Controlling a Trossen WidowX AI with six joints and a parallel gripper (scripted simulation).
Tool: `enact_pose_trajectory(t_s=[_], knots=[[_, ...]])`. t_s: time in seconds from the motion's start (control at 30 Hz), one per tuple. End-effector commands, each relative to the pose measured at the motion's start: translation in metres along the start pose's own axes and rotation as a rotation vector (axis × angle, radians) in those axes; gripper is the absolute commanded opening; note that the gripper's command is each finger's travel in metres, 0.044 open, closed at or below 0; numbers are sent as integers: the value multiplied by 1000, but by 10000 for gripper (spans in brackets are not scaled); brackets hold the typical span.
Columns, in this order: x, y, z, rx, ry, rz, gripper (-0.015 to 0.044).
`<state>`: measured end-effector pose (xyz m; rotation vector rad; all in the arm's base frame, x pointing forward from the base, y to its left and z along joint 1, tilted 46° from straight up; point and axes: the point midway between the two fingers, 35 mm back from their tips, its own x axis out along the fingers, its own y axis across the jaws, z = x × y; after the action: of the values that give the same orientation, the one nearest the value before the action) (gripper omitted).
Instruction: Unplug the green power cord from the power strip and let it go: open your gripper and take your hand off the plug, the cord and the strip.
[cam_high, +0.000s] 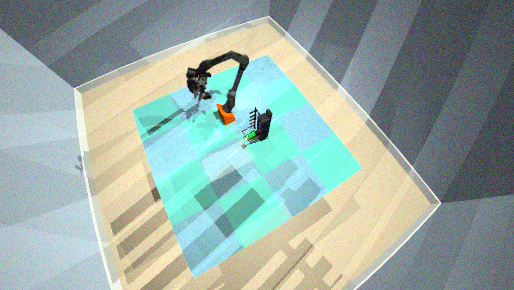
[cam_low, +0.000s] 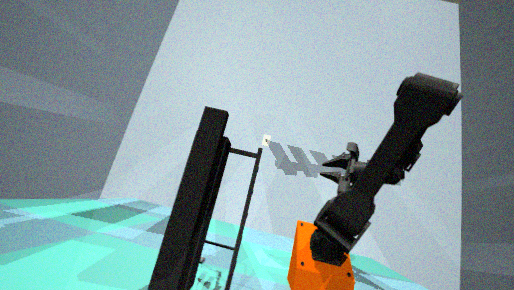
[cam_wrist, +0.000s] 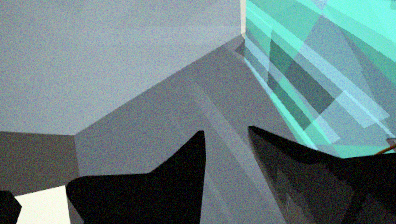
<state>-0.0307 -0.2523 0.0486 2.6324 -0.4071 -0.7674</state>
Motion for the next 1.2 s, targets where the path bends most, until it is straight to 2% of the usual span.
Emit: enact_pose_trajectory(t_s=[0.0, 0.33, 0.6, 0.83, 1.07, 1.17], knots=[[36, -4, -20, -64, 46, -179, 160], [119, -41, -90, -238, 155, -622, 160], [162, -101, -145, -389, 204, -959, 160], [177, -168, -192, -595, 256, -1244, 160], [176, -235, -226, -775, 229, -1505, 160], [174, -249, -232, -813, 219, -1552, 160]])
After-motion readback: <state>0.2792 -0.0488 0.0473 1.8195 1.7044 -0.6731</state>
